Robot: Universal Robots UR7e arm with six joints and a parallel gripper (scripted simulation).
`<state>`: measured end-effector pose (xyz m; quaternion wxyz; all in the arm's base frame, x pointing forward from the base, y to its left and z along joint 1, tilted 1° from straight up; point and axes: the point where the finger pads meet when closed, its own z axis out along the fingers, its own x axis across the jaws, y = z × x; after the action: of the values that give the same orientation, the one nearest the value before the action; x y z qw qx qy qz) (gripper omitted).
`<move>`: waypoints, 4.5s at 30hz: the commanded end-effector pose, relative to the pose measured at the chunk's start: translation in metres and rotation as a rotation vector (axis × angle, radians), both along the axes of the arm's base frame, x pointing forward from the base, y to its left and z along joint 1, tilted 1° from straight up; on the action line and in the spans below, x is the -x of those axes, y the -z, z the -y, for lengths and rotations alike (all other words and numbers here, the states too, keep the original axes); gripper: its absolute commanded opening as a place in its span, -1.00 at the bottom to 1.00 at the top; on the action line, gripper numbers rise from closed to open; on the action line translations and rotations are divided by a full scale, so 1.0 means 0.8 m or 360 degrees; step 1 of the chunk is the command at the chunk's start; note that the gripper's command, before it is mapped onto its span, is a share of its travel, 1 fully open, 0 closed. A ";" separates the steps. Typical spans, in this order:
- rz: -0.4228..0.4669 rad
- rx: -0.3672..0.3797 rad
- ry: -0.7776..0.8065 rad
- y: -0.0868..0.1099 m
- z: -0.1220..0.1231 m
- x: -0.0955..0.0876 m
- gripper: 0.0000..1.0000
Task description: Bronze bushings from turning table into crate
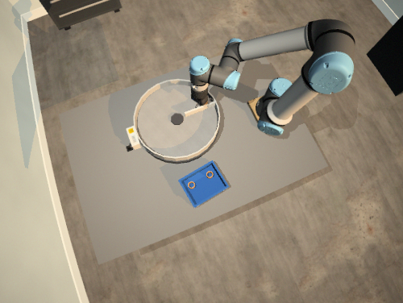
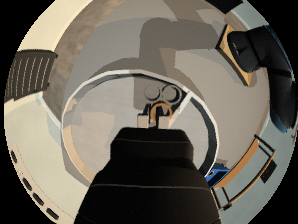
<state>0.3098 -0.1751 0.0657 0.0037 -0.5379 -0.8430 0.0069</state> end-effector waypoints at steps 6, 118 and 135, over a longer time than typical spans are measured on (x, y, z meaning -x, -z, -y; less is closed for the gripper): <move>0.0003 0.0002 0.0000 -0.007 0.001 -0.001 -1.00; 0.0004 0.0003 -0.0001 -0.089 -0.105 -0.066 -1.00; 0.0004 0.0002 -0.0003 -0.088 -0.163 -0.102 -1.00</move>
<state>0.3738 -0.0714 0.1365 0.0028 -0.5375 -0.8433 0.0069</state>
